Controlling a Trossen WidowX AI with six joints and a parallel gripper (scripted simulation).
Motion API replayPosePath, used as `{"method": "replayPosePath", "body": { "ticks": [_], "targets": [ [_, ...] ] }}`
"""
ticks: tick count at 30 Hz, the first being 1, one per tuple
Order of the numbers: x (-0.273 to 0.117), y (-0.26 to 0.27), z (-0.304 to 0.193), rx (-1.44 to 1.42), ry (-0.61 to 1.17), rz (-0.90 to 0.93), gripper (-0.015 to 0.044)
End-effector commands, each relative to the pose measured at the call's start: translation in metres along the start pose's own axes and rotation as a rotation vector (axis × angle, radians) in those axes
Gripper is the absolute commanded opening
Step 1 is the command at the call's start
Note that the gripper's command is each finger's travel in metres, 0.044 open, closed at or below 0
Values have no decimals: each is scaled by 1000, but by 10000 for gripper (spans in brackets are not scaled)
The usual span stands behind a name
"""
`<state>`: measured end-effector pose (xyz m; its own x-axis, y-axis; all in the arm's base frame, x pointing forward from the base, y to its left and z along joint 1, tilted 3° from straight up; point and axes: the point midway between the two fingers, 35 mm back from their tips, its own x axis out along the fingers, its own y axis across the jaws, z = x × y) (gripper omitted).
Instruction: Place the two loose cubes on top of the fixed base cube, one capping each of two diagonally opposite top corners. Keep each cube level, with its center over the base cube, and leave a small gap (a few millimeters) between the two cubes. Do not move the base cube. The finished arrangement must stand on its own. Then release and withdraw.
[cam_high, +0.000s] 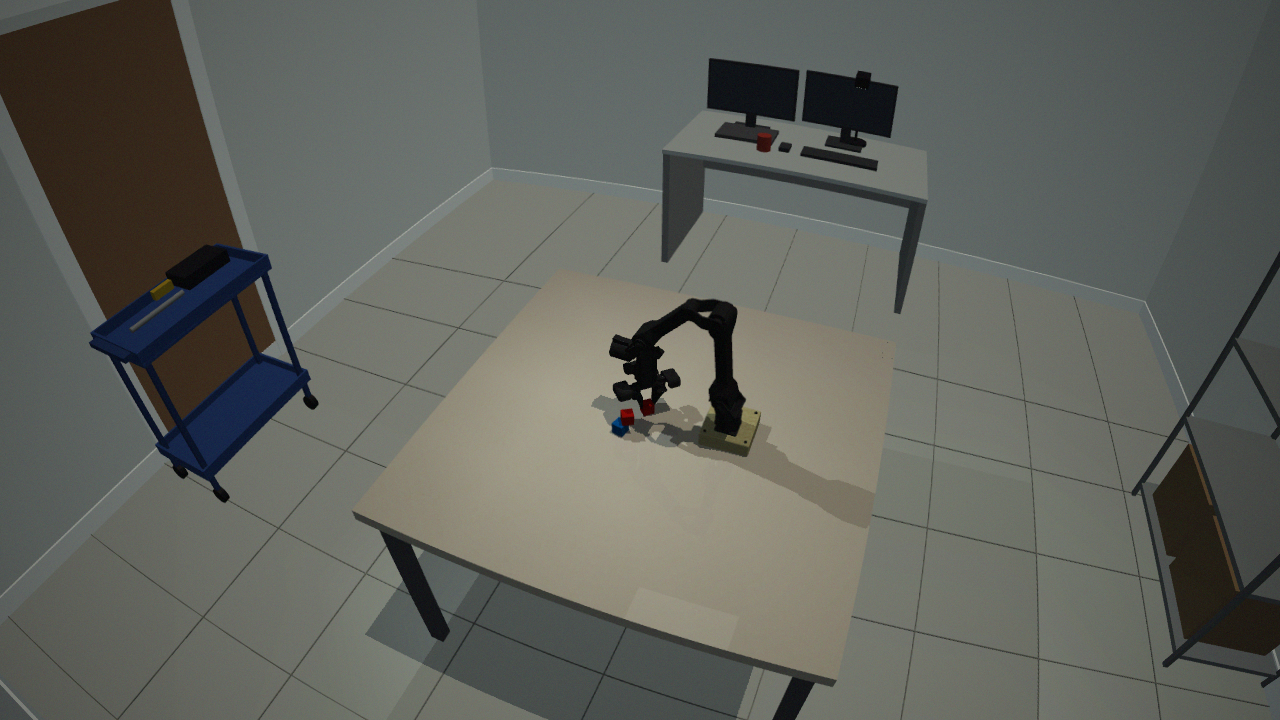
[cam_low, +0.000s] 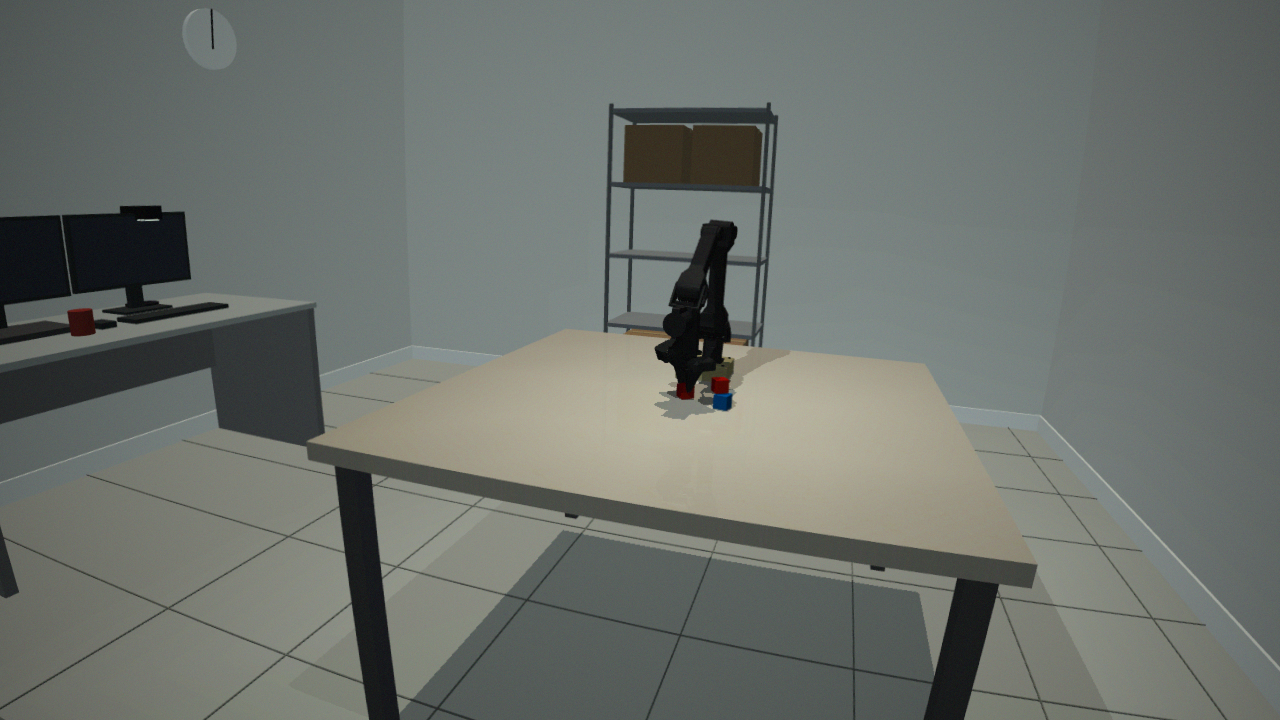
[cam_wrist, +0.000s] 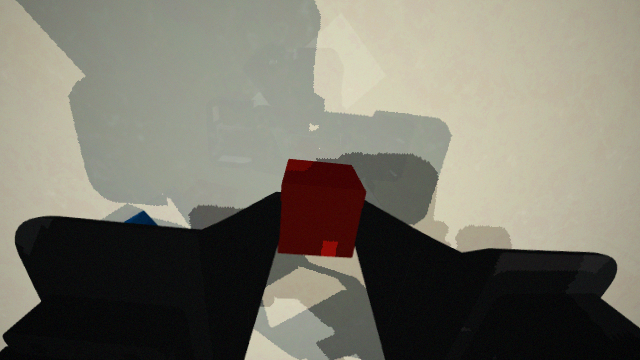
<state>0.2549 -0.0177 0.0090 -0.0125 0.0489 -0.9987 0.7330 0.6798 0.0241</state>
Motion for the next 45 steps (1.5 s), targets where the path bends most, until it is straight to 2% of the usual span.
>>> {"method": "replayPosePath", "body": {
  "ticks": [1,33,45],
  "targets": [
    [-11,3,4,3,-11,8,105],
    [-105,2,0,-3,-11,8,105],
    [-105,34,-6,-392,-13,9,105]
  ]
}}
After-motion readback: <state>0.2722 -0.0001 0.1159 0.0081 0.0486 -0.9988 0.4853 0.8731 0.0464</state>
